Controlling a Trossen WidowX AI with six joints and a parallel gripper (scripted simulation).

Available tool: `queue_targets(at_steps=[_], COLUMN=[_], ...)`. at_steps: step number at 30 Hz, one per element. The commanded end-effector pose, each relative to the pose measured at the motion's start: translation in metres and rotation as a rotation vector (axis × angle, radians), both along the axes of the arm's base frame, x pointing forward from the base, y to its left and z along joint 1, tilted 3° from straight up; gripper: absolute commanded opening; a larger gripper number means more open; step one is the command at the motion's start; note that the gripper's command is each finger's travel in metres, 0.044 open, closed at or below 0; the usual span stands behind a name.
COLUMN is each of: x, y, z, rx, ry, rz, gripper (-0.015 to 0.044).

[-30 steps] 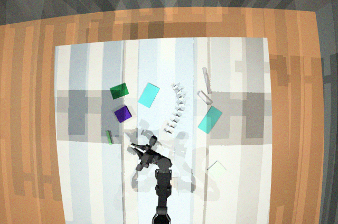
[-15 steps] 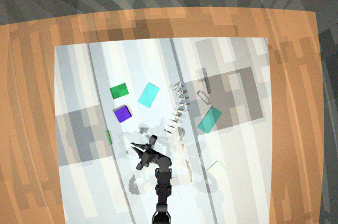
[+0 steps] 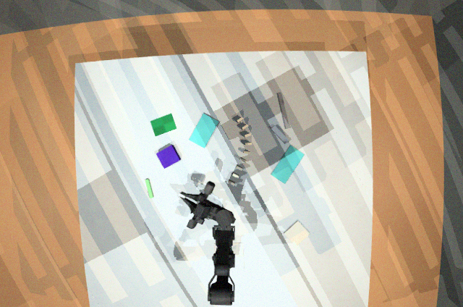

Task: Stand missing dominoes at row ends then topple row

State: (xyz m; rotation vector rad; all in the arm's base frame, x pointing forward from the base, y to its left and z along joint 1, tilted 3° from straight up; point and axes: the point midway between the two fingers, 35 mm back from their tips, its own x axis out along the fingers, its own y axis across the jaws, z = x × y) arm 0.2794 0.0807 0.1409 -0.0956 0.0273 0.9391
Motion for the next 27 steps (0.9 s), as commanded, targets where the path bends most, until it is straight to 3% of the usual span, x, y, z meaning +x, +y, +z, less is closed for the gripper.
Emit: queue_targets(at_steps=[1,27], x=[0.001,0.0], y=[0.0,0.005], z=[-0.012,-0.064], rx=[-0.005,-0.031], ry=[0.009,0.012], rz=[-0.003,0.005], gripper=[0.0026,0.0026])
